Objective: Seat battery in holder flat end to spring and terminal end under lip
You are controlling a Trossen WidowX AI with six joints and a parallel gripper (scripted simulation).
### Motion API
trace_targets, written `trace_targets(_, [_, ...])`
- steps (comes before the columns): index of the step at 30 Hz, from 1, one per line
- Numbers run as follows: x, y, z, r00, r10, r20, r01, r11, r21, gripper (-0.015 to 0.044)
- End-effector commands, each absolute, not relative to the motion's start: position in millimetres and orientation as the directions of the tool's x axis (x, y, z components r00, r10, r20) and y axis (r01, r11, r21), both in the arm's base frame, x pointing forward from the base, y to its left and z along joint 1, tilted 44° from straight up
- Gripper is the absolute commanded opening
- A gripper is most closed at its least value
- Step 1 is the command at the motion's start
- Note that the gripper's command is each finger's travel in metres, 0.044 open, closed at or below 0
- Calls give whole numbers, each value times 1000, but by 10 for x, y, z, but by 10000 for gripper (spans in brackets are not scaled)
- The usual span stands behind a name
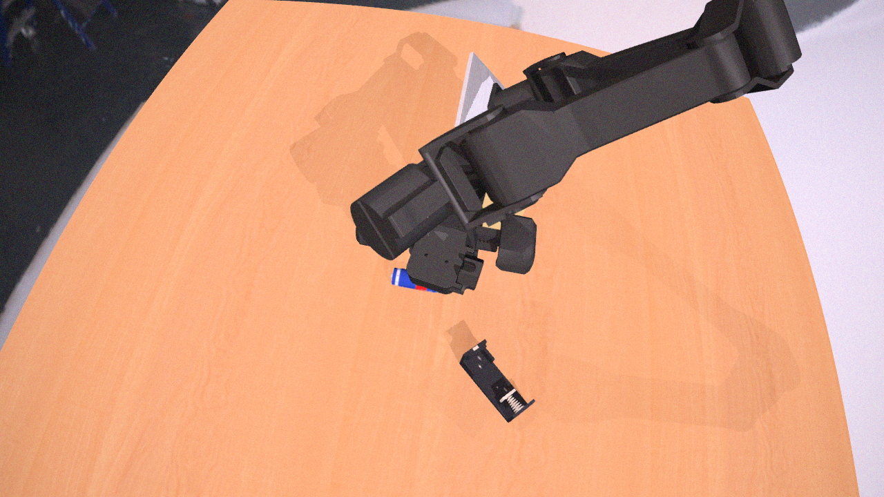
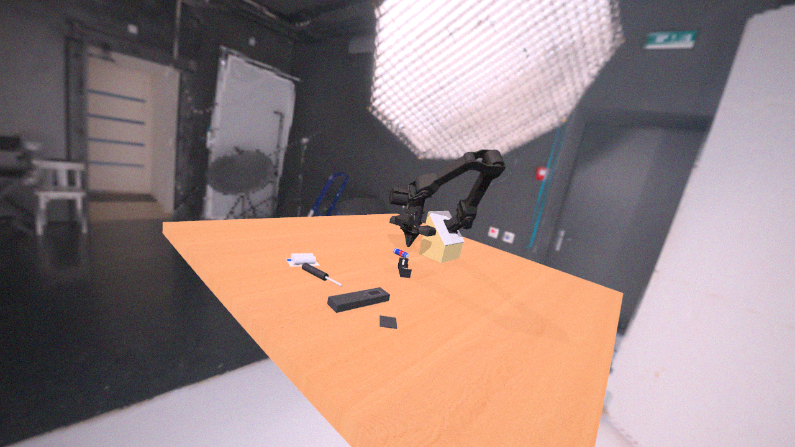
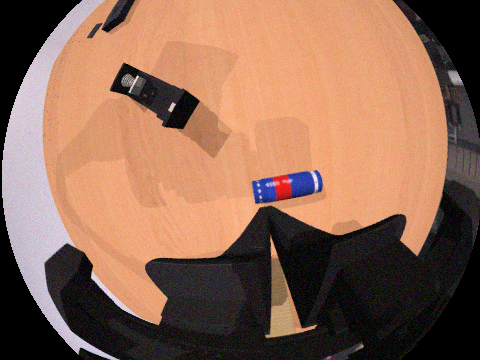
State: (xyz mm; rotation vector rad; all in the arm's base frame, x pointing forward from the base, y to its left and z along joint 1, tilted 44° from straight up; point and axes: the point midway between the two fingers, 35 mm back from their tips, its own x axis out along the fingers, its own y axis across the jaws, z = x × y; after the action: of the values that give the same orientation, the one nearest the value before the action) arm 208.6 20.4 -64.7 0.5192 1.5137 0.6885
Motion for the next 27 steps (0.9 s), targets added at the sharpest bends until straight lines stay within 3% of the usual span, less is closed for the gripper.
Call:
trace_targets(1, [2149, 16, -499, -56, 684, -727, -96, 721, 686, 0])
trace_targets(7, [2151, -325, -144, -58, 683, -728, -102, 721, 685, 0])
trace_targets(19, [2153, -321, -147, -54, 686, -726, -94, 720, 688, 0])
trace_targets(21, [2156, -309, -171, -56, 685, -726, -36, 726, 687, 53])
trace_targets(27, [2162, -208, -397, -59, 683, -728, 479, 659, 580, 210])
